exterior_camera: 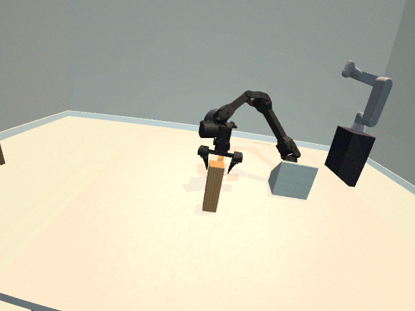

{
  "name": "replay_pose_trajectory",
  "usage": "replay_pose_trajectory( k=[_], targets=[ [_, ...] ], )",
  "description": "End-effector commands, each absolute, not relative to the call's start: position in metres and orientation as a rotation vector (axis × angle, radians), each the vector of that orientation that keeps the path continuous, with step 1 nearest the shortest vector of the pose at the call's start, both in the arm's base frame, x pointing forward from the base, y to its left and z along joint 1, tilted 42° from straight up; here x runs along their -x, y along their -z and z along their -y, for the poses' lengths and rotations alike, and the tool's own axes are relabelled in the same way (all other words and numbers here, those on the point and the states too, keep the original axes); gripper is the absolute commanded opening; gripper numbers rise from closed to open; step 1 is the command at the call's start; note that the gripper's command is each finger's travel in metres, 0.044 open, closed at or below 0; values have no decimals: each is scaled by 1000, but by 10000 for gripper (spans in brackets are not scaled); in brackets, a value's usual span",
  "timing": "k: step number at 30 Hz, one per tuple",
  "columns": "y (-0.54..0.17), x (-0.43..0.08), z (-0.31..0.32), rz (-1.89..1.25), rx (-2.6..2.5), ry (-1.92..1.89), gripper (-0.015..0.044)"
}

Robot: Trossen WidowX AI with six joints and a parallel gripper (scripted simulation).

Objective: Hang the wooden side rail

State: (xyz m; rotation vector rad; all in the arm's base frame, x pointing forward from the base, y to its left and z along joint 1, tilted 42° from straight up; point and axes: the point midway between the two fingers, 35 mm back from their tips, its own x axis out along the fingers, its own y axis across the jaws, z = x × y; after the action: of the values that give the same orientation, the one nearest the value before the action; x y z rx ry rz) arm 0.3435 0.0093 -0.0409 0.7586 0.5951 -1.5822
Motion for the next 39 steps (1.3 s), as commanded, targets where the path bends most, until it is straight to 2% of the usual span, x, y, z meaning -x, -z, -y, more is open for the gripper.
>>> replay_pose_trajectory(
  k=[1, 23, 36, 39],
  targets=[
    [47, -342, -4, -597, -749, 1582, 440],
    [70, -338, 17, -595, -747, 1583, 440],
    [70, -338, 17, -595, -747, 1583, 99],
    [70, -338, 17, -595, -747, 1583, 79]
  ],
)
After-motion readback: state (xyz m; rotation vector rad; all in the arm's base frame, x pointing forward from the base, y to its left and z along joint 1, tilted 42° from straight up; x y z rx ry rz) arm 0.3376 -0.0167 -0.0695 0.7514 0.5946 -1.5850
